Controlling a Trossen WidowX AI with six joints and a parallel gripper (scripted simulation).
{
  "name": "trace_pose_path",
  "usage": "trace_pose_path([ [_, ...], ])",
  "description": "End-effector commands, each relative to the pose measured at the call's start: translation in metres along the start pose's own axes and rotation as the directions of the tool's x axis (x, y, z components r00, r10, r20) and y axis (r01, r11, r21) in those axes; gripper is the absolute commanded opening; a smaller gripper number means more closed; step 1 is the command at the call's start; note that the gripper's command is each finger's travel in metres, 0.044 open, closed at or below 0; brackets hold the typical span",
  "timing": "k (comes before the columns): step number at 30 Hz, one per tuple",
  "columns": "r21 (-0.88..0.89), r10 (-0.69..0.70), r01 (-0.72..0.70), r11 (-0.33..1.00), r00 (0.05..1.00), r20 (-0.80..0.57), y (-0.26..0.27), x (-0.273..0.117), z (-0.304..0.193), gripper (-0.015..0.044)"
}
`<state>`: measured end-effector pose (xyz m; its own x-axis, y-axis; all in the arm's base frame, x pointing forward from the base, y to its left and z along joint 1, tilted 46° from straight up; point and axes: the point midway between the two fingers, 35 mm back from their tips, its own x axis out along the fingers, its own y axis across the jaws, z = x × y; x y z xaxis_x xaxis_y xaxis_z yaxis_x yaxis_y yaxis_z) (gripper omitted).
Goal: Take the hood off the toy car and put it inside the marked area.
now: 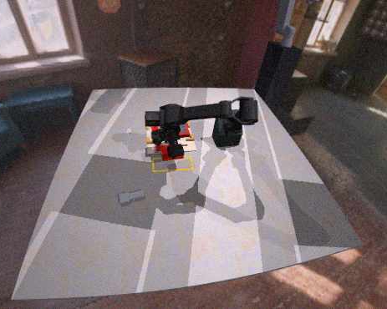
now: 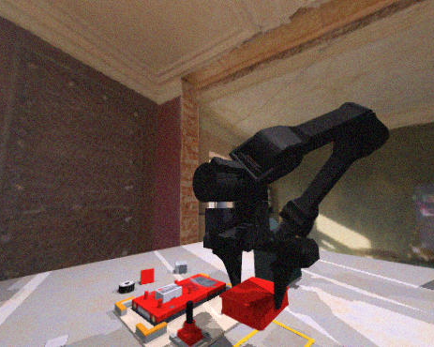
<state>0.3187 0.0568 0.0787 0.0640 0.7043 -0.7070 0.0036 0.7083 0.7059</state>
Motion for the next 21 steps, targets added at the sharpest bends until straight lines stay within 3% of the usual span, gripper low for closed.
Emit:
trace_pose_path([
  [1,0.009,0.004,-0.004,1.000,1.000,0.001,-0.001,0.003,0.000,0.0000],
  [21,0.009,0.005,-0.005,1.000,1.000,0.002,0.000,0.019,0.000,0.0000],
])
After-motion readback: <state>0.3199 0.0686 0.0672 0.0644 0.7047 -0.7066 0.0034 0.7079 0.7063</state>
